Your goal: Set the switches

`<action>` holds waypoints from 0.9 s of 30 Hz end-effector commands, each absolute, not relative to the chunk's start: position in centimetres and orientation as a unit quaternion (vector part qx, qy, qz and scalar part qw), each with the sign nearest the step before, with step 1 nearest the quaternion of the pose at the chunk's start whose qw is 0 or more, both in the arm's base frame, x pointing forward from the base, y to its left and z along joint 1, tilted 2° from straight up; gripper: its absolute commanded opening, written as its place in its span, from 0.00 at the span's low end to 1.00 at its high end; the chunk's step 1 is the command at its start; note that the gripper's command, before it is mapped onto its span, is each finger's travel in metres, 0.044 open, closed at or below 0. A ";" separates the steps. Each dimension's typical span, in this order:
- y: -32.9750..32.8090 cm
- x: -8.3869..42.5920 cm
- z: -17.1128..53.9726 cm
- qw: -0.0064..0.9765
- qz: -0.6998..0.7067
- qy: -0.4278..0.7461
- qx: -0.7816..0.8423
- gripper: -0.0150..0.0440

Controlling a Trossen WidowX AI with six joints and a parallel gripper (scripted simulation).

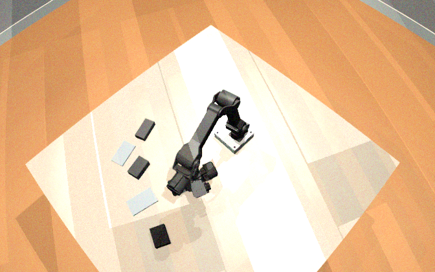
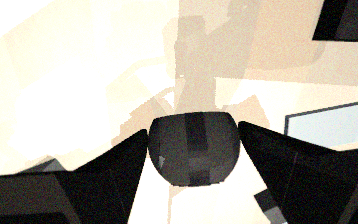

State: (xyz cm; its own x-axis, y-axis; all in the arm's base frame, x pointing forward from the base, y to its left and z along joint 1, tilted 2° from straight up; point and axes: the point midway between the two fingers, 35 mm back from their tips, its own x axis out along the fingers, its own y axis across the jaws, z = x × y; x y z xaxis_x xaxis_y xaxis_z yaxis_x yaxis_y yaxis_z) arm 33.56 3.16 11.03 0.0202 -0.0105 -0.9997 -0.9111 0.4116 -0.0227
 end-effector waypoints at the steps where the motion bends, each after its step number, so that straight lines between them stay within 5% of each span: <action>1: 3.3 33.7 10.4 0.595 0.376 0.597 -0.386 0.83; 27: 4.8 34.4 9.2 0.595 0.376 0.596 -0.385 0.83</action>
State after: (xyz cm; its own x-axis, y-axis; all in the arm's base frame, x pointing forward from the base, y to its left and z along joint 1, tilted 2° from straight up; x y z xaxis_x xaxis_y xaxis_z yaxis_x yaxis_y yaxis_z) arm 34.34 4.93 9.78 0.0210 -0.0051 -0.9998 -0.9123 0.4090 -0.0213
